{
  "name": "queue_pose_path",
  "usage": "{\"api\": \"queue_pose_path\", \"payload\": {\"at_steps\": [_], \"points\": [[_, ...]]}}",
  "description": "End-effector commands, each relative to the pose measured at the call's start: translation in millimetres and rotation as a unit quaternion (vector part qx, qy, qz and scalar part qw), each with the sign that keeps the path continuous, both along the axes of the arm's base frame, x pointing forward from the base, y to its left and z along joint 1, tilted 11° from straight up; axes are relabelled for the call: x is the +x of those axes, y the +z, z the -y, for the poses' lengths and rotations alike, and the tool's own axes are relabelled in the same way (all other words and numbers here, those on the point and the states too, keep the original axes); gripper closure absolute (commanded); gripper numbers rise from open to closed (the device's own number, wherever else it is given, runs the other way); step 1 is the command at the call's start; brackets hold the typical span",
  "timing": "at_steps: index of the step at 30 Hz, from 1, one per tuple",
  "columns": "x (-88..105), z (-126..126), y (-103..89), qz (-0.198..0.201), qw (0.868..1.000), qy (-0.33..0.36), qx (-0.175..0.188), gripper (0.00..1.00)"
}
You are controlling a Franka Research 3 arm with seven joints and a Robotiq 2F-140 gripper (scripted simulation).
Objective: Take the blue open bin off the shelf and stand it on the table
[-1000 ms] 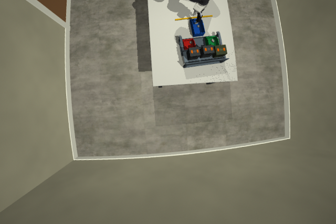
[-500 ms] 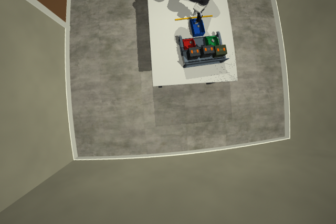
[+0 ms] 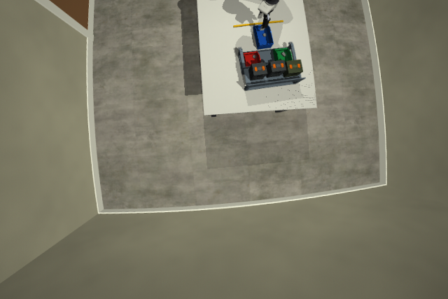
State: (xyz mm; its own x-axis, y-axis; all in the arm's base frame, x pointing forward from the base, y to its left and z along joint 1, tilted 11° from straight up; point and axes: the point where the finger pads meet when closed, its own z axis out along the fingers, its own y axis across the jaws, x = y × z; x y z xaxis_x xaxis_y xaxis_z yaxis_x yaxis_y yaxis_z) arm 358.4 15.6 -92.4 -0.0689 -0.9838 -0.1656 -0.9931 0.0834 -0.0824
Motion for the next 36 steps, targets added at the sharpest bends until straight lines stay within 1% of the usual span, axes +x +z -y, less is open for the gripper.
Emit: {"api": "queue_pose_path", "payload": {"at_steps": [1, 12, 13, 17, 29, 30, 34, 36], "points": [[0.4, 1, 20.7, 0.000, 1.000, 0.009, 0.005, 0.43], [0.4, 1, 20.7, 0.000, 1.000, 0.009, 0.005, 0.43], [-0.7, 4, 30.4, 0.001, 1.000, -0.008, 0.004, 0.43], [-4.5, 10, 73.7, 0.000, 1.000, 0.009, 0.005, 0.43], [-4.5, 10, 73.7, 0.000, 1.000, 0.009, 0.005, 0.43], [-3.3, 10, 75.8, 0.018, 0.999, -0.027, 0.000, 0.43], [-6.8, 12, 88.0, 0.000, 1.000, 0.009, 0.005, 0.43], [-6.8, 12, 88.0, 0.000, 1.000, 0.009, 0.005, 0.43]]}}
